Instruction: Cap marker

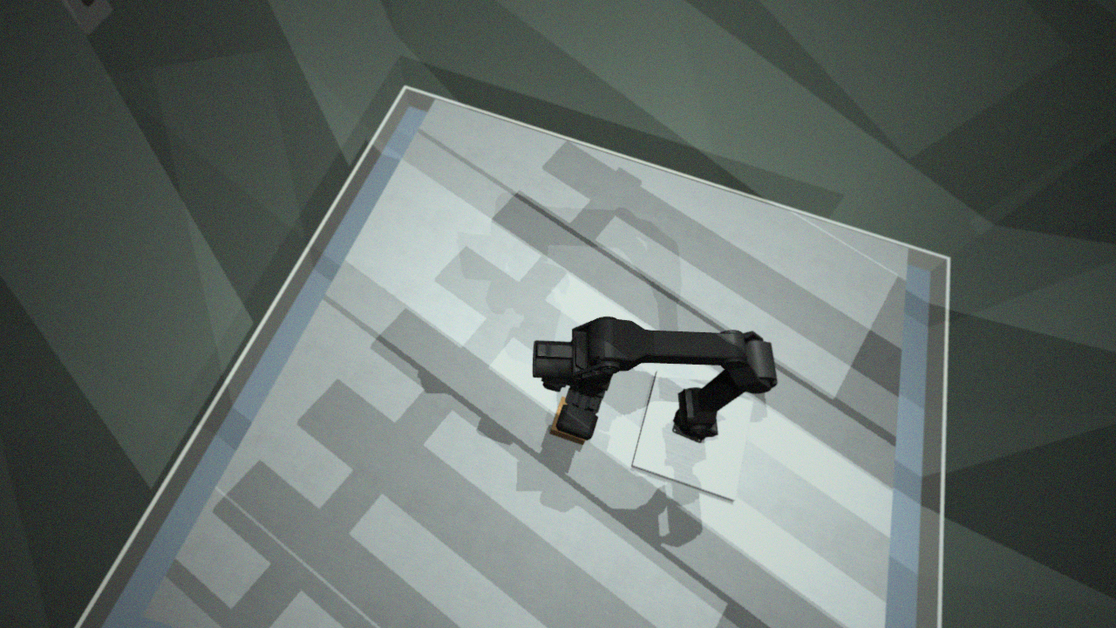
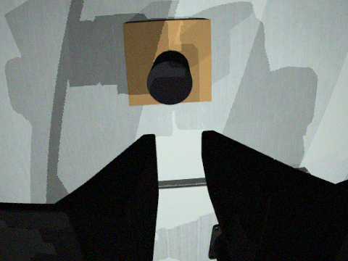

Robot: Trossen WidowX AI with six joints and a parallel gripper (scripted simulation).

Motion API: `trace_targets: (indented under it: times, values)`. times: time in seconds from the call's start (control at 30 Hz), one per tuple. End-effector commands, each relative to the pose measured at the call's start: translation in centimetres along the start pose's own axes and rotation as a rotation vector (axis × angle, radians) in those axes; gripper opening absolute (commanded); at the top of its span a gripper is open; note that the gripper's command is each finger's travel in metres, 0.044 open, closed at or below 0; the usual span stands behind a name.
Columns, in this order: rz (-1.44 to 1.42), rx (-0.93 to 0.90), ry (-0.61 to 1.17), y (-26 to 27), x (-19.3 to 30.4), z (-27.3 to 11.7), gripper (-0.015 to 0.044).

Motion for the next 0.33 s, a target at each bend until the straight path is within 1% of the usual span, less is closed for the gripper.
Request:
trace_targets:
  times: [0.0,0.3]
  values:
    - [-0.002,-0.001,-0.004,0.00,-0.02,-0.34,0.0184]
    - [-0.002,-0.001,-0.004,0.00,-0.02,-0.34,0.0420]
Point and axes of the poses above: the point midway between the two fingers, 35 mm back from their tips, its own z axis out along the fingers, its own y axis across the jaws, x = y × z, the point moved 10 cm from there along -z, back along the fingers, and after that the axes turned 6 degrees about -z, right-handed, at the moved point
